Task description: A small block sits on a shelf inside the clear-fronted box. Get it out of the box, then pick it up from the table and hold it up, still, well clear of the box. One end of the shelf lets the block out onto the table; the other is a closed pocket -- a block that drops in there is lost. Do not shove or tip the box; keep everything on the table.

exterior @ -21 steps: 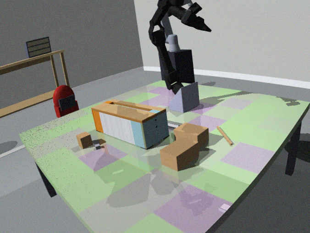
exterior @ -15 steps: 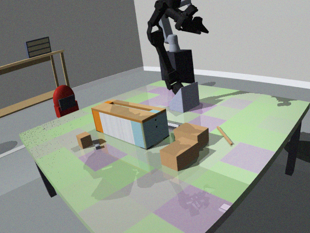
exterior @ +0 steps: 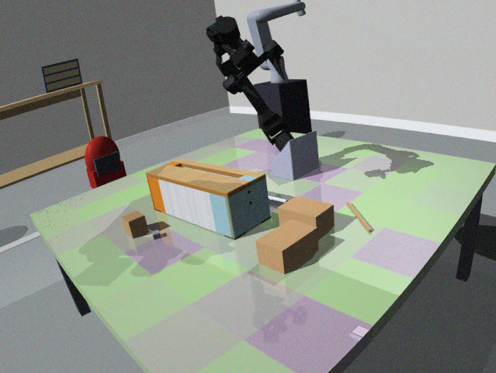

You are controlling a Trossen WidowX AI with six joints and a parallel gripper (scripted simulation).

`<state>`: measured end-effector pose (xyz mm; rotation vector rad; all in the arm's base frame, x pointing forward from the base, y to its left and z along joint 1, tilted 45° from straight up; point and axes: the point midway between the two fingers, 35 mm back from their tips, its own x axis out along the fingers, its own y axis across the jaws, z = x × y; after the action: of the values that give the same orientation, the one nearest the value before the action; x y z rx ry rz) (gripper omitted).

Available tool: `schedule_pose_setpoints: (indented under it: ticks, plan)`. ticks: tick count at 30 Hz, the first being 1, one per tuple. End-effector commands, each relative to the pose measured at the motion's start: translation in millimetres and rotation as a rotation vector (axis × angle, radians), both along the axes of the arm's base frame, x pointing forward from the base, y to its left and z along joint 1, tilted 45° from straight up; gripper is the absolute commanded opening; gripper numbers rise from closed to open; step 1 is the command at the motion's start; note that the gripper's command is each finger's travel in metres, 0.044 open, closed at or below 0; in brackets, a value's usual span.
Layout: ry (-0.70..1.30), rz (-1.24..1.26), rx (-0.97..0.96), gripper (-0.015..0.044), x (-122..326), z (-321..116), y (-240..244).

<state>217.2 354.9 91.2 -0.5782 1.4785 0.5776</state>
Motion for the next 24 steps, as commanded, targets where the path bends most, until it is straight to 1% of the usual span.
schedule_pose_setpoints:
  ticks: [1, 12, 18, 24]
  plan:
    - [-0.071, -0.480, -0.065, 0.0400, 42, 9, -60]
    - [-0.225, -1.273, -0.150, 0.0400, 87, 19, -166]
    - [-0.339, -1.694, -0.181, 0.0400, 97, 25, -226]
    - [-0.471, -2.078, -0.199, 0.0400, 97, 31, -281]
